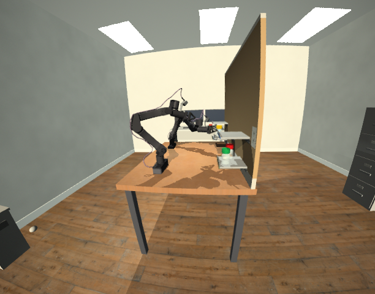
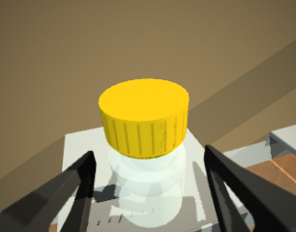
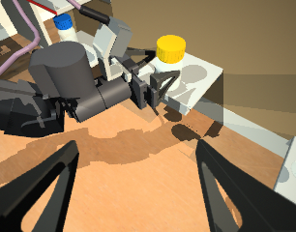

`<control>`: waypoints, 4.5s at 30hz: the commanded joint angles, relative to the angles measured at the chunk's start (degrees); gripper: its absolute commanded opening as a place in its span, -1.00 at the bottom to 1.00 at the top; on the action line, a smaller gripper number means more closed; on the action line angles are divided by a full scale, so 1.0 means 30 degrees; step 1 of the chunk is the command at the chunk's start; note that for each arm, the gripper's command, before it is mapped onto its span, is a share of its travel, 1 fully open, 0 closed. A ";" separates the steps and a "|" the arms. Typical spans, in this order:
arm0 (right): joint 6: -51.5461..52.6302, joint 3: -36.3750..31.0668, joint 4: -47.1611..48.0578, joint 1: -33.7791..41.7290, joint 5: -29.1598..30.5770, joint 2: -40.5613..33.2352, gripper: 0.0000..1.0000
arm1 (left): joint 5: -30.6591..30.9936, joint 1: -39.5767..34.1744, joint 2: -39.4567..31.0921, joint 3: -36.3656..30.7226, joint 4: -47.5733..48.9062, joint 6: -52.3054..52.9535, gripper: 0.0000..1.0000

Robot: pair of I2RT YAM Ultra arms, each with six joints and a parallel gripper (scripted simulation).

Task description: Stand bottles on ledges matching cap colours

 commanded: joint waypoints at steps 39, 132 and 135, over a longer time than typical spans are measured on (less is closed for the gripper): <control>0.0040 0.0061 0.0010 0.0063 0.0181 -0.0418 0.79 | 0.0317 0.0305 0.0546 0.1869 -0.0809 0.0049 -0.21; 0.0040 0.0062 0.0082 0.0062 0.0179 -0.0419 0.79 | -0.1645 -0.1910 -0.9084 -0.4184 -0.3715 0.0062 0.03; 0.0044 0.0445 0.1108 0.0352 0.0138 0.0082 0.79 | -0.0796 -0.1564 -0.9456 -0.5315 -0.2989 0.0078 0.03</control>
